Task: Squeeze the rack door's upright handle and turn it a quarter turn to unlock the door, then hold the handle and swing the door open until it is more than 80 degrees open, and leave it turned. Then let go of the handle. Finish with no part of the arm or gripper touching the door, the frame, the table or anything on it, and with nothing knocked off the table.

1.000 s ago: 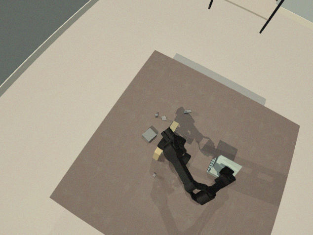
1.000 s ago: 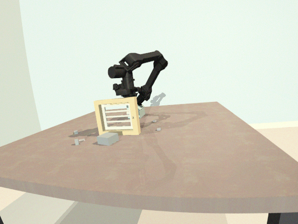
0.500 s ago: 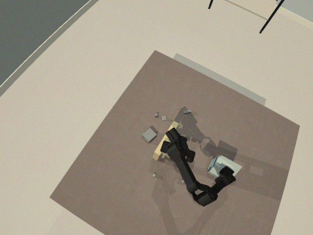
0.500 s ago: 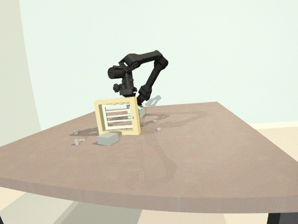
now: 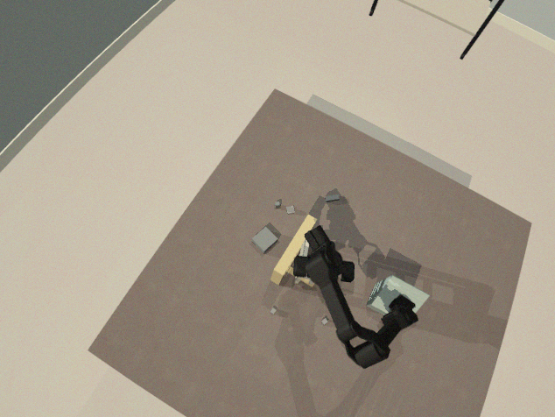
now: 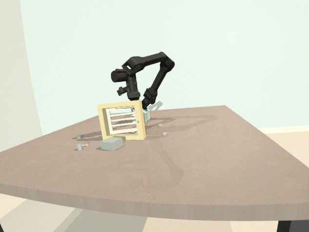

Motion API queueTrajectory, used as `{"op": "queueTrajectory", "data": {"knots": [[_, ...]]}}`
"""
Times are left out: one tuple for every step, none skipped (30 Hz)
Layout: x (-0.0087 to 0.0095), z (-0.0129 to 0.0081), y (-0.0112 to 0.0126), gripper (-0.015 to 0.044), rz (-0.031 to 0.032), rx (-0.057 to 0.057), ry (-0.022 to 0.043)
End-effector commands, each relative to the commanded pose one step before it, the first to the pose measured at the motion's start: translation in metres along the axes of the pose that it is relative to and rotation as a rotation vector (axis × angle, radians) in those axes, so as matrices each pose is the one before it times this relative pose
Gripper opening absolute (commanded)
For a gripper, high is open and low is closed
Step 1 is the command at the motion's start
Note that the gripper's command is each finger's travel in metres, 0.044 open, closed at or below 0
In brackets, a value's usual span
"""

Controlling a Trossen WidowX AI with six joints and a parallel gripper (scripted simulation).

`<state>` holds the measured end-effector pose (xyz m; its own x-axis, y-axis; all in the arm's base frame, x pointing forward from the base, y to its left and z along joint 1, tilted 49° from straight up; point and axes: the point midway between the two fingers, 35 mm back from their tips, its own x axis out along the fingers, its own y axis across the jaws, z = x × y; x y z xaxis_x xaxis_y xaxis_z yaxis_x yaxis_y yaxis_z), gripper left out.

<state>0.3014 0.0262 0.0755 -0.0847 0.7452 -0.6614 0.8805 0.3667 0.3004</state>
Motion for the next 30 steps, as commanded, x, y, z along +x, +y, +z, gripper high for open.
{"op": "queueTrajectory", "data": {"knots": [[-0.00009, 0.00251, -0.00456, 0.0022, 0.00739, -0.0939, -0.00927], [0.00002, 0.00033, -0.00213, 0.0022, -0.00008, -0.0162, -0.00001], [0.00001, 0.00038, -0.00206, 0.0022, -0.00009, -0.0153, -0.00005], [0.00002, 0.00033, -0.00207, 0.0022, -0.00008, -0.0153, -0.00002], [0.00002, 0.0003, -0.00208, 0.0022, -0.00007, -0.0153, -0.00001], [0.0, 0.00041, -0.00206, 0.0022, -0.0001, -0.0148, -0.00007], [0.0, 0.00037, -0.00207, 0.0022, -0.00009, -0.0148, -0.00005], [0.00001, 0.00032, -0.00208, 0.0022, -0.00008, -0.0148, -0.00003], [0.0, 0.00041, -0.00206, 0.0022, -0.0001, -0.0146, -0.00007], [0.0, 0.00037, -0.00207, 0.0022, -0.00009, -0.0146, -0.00005], [0.00001, 0.00032, -0.00208, 0.0022, -0.00008, -0.0147, -0.00002], [0.0, 0.0004, -0.00204, 0.0022, -0.0001, -0.0143, -0.00007], [0.0, 0.00036, -0.00205, 0.0022, -0.00009, -0.0144, -0.00005], [0.00001, 0.00031, -0.00206, 0.0022, -0.00008, -0.0144, -0.00002], [0.0, 0.00038, -0.002, 0.0022, -0.00009, -0.014, -0.00006], [0.00001, 0.00034, -0.00202, 0.0022, -0.00008, -0.0141, -0.00003], [0.00001, 0.00029, -0.00203, 0.0022, -0.00007, -0.0141, -0.00001], [0.0, 0.00042, -0.0022, 0.0022, -0.0001, -0.0152, -0.00006], [0.00001, 0.00037, -0.00223, 0.0022, -0.00009, -0.0154, -0.00004], [0.00001, 0.00031, -0.00223, 0.0022, -0.00007, -0.0154, -0.00001], [0.0, 0.00043, -0.00219, 0.0022, -0.00012, -0.0149, -0.00008], [0.0, 0.00037, -0.00219, 0.0022, -0.0001, -0.0149, -0.00005], [0.00001, 0.00032, -0.00219, 0.0022, -0.00008, -0.015, -0.00003], [-0.00001, 0.00043, -0.00219, 0.0022, -0.00012, -0.0149, -0.00008], [0.0, 0.00038, -0.00219, 0.0022, -0.0001, -0.0149, -0.00005], [0.0, 0.00033, -0.0022, 0.0022, -0.00008, -0.015, -0.00003], [-0.00001, 0.00043, -0.00218, 0.0022, -0.00012, -0.0149, -0.00008], [0.0, 0.00038, -0.00219, 0.0022, -0.0001, -0.0149, -0.00005], [0.0, 0.00033, -0.00219, 0.0022, -0.00008, -0.0149, -0.00003], [-0.00001, 0.00043, -0.00218, 0.0022, -0.00012, -0.0148, -0.00008]]}}
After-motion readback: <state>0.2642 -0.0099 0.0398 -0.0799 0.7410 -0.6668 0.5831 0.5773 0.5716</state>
